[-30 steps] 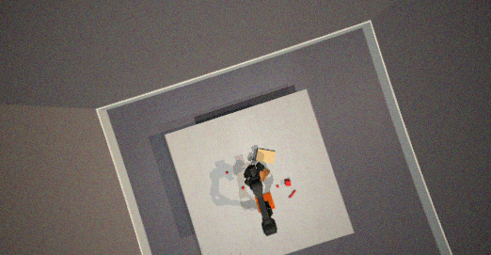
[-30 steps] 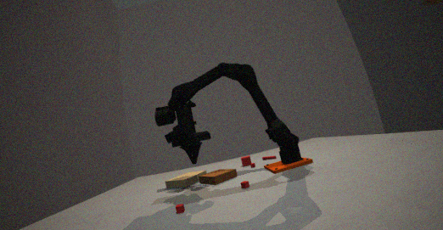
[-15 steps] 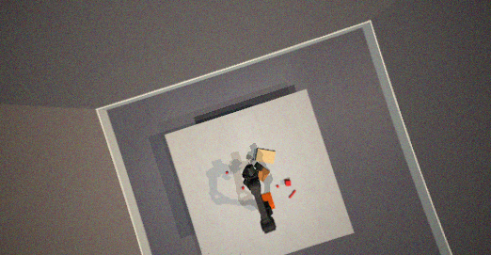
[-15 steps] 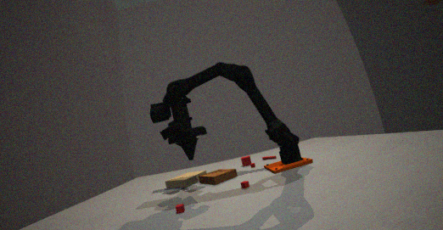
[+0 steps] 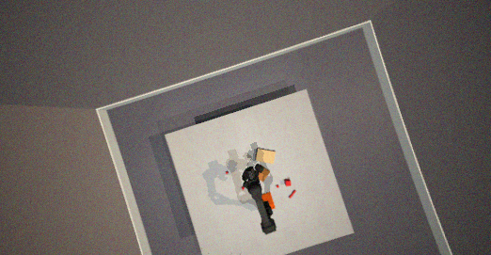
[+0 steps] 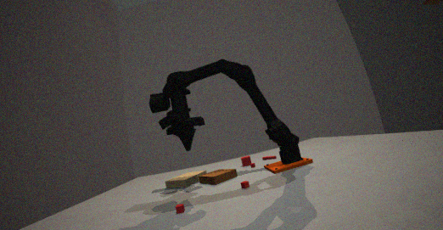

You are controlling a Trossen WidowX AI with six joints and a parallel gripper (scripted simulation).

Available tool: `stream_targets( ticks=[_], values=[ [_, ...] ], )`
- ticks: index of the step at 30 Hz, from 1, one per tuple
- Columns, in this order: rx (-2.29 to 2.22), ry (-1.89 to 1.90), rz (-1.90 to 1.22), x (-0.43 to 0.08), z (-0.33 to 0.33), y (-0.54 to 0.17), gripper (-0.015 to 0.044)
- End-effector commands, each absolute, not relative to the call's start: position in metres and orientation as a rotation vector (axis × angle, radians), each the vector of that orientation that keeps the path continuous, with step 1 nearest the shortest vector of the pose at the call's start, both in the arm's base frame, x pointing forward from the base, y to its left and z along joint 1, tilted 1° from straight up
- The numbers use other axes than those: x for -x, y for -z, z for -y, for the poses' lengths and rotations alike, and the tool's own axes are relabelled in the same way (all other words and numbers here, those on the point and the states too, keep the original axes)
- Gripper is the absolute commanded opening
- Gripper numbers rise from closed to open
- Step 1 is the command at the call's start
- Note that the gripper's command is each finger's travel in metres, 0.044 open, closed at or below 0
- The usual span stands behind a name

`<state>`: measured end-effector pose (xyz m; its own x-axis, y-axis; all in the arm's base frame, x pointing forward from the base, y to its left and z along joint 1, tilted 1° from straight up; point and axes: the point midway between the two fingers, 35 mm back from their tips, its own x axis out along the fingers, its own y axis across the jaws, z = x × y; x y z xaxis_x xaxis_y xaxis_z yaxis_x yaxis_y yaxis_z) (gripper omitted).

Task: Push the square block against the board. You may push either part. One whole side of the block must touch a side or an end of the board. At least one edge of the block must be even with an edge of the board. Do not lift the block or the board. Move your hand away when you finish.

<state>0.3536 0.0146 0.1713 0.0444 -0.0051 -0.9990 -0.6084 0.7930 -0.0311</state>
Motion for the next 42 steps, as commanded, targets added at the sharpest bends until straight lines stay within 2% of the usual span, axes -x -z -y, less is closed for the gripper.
stream_targets(
  ticks=[1,23,35,42],
  values=[
    [0.526,-0.488,-1.466,-0.354,-0.014,-0.173,0.0],
    [0.526,-0.493,-1.467,-0.351,-0.006,-0.169,0.0],
    [0.534,-0.482,-1.479,-0.254,0.118,-0.105,0.0],
    [0.535,-0.481,-1.48,-0.238,0.127,-0.093,0.0]
  ],
)
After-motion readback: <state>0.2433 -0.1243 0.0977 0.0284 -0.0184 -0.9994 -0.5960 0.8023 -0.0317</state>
